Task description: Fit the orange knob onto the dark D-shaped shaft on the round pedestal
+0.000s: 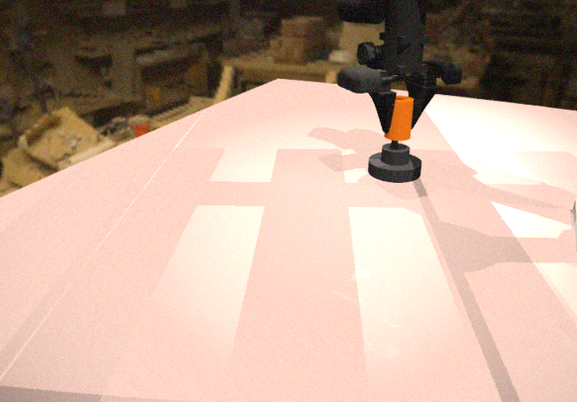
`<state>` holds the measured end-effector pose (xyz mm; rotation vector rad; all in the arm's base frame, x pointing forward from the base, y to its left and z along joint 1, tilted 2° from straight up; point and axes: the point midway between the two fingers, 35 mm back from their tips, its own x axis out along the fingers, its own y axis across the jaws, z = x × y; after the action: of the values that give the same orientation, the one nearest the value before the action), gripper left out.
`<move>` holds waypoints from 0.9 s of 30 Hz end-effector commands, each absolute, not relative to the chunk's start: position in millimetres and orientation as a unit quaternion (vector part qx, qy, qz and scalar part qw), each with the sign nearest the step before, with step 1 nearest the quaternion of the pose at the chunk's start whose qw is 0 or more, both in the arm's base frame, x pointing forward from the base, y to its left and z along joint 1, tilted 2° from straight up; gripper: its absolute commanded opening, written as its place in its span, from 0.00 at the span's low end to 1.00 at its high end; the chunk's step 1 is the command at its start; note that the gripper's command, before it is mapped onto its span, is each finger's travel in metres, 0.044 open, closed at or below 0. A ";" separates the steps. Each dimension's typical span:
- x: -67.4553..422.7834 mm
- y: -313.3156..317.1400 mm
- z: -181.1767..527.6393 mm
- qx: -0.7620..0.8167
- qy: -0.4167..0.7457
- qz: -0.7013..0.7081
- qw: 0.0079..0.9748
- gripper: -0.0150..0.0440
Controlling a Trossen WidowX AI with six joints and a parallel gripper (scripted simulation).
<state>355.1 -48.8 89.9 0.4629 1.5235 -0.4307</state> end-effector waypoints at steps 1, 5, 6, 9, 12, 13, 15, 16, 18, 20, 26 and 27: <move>354.3 -49.5 89.3 0.207 0.679 -0.195 0.677 0.25; 355.4 -50.1 93.3 0.207 0.678 -0.195 0.677 0.25; 355.3 -50.2 94.5 0.207 0.678 -0.195 0.677 0.25; 355.1 -50.3 95.1 0.215 0.676 -0.204 0.675 0.25; 355.9 -50.4 94.9 0.249 0.665 -0.237 0.663 0.25; 356.7 -50.4 94.5 0.263 0.660 -0.251 0.658 0.25; 358.7 -50.2 93.1 0.277 0.654 -0.265 0.652 0.25; 359.1 -50.0 92.7 0.277 0.654 -0.265 0.652 0.25; 359.1 -49.7 92.1 0.277 0.654 -0.265 0.652 0.25; 358.9 -49.6 92.2 0.277 0.654 -0.265 0.652 0.25; 357.4 -49.5 92.4 0.277 0.654 -0.265 0.652 0.25; 357.0 -49.5 92.5 0.277 0.654 -0.265 0.652 0.25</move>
<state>357.7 -49.2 92.0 0.6243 1.4899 -0.5937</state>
